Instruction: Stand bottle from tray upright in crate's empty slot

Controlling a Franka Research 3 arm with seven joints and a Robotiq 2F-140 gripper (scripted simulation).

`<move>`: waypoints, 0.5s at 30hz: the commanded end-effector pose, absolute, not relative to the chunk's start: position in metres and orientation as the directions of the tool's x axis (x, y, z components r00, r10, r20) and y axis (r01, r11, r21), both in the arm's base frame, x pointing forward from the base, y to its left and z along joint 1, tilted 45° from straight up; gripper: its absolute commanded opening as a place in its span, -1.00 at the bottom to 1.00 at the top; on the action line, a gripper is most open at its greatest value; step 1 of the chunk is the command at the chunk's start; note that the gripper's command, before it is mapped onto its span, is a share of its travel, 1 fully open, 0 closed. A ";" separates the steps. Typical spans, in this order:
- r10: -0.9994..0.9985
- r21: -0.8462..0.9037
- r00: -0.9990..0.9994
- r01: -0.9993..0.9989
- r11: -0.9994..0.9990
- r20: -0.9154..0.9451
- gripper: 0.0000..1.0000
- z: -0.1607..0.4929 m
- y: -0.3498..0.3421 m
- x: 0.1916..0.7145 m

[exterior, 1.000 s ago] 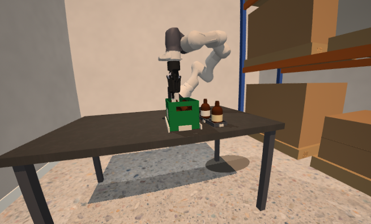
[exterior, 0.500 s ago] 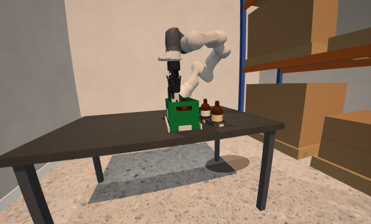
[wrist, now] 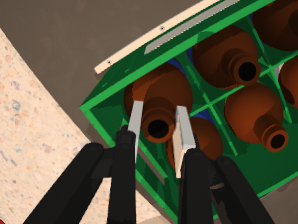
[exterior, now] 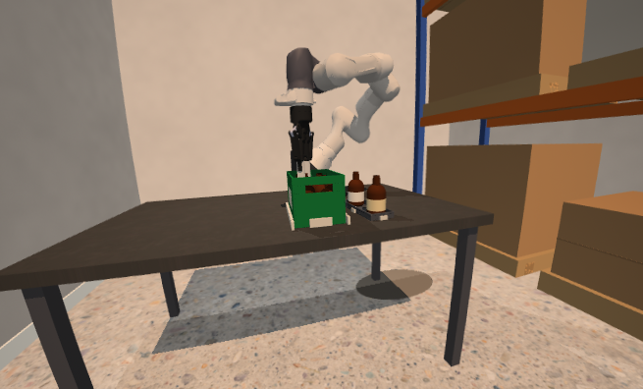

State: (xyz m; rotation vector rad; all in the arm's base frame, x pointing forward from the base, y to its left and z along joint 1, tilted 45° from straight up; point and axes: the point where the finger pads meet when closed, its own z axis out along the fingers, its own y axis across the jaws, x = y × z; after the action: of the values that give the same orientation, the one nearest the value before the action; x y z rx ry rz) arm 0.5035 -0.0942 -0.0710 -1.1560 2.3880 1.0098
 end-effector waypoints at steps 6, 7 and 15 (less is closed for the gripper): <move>-0.565 0.456 -0.626 -0.779 0.429 -0.537 -1.00 -0.072 -0.095 0.505; -0.565 0.456 -0.626 -0.779 0.429 -0.537 -1.00 -0.072 -0.095 0.505; -0.565 0.456 -0.626 -0.779 0.429 -0.537 -1.00 -0.073 -0.094 0.505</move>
State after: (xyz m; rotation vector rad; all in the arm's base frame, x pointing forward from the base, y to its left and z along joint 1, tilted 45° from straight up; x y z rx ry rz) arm 0.5035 -0.0935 -0.0716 -1.1560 2.3879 1.0098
